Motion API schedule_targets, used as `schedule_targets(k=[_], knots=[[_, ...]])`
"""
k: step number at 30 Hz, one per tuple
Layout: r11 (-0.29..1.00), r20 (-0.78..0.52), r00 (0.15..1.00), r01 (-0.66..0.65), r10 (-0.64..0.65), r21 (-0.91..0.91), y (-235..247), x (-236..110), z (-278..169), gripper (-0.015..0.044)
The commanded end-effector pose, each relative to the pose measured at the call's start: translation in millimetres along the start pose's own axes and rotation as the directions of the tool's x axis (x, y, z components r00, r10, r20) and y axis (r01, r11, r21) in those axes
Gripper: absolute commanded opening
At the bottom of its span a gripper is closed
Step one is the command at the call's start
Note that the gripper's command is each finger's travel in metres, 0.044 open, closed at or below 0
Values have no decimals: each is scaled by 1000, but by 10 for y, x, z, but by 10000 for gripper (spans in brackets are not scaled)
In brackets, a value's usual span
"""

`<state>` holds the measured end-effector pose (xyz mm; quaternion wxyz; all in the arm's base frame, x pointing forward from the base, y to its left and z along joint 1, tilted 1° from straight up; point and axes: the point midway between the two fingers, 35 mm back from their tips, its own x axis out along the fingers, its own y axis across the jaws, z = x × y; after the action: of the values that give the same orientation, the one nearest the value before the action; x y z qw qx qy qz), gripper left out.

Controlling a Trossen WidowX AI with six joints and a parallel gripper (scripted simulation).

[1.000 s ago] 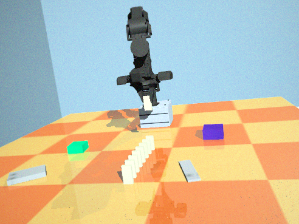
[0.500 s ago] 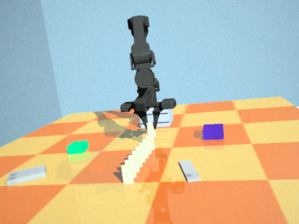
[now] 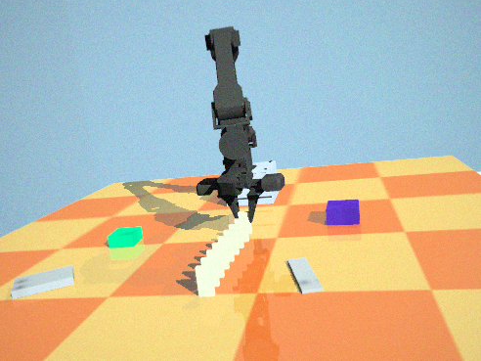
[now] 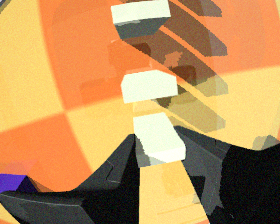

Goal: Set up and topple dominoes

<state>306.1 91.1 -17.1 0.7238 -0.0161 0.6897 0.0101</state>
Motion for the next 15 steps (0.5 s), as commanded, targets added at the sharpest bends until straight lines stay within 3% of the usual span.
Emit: schedule_targets(k=[1, 13, 15], knots=[[1000, -4, 1000, 3, -3, -2, -5, 23, -7, 107], [1000, -4, 1000, 3, -3, -2, -5, 23, -7, 422], [1000, -4, 1000, 3, -3, -2, -5, 23, -7, 440]])
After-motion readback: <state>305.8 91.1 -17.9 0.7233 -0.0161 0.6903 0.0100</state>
